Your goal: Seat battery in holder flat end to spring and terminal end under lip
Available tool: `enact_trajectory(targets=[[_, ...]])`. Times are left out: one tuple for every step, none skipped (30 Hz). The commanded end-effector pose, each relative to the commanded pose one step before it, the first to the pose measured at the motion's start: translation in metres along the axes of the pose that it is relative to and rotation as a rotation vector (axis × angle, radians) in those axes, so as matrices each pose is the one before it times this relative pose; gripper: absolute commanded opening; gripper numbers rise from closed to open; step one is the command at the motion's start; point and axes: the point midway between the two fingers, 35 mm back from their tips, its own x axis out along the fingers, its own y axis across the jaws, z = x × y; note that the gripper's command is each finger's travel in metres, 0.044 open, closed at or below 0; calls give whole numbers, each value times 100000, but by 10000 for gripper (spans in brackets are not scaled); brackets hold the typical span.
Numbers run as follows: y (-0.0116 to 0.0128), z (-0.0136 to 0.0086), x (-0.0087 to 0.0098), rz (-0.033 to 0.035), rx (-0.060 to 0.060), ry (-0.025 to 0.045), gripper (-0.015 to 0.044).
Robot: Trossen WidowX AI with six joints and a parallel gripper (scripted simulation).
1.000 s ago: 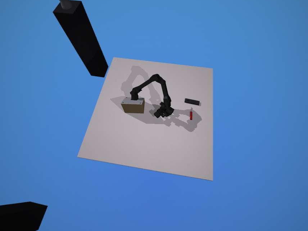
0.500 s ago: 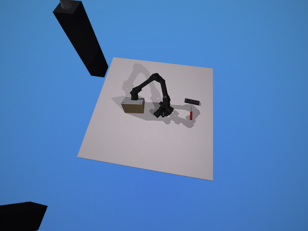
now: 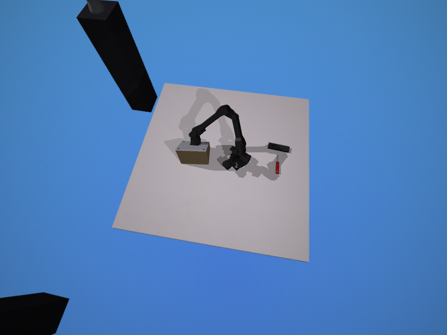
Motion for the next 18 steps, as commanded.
enact_trajectory(targets=[[31, -141, 38, 81, 155, -29, 77], [1, 8, 2, -68, 6, -13, 77], [0, 0, 0, 0, 0, 0, 77], [3, 0, -4, 2, -7, -24, 77], [3, 0, -4, 2, -7, -24, 77], [0, 0, 0, 0, 0, 0, 77], [0, 0, 0, 0, 0, 0, 77], [0, 0, 0, 0, 0, 0, 77], [0, 0, 0, 0, 0, 0, 77], [-5, -4, 3, -3, -21, -19, 77], [-5, -4, 3, -3, -21, -19, 77], [0, 0, 0, 0, 0, 0, 104], [0, 0, 0, 0, 0, 0, 130], [0, 0, 0, 0, 0, 0, 156], [0, 0, 0, 0, 0, 0, 180], [0, 0, 0, 0, 0, 0, 180], [-3, 0, -49, -2, -7, -5, 180], [-6, 0, -103, -4, -15, -11, 180]])
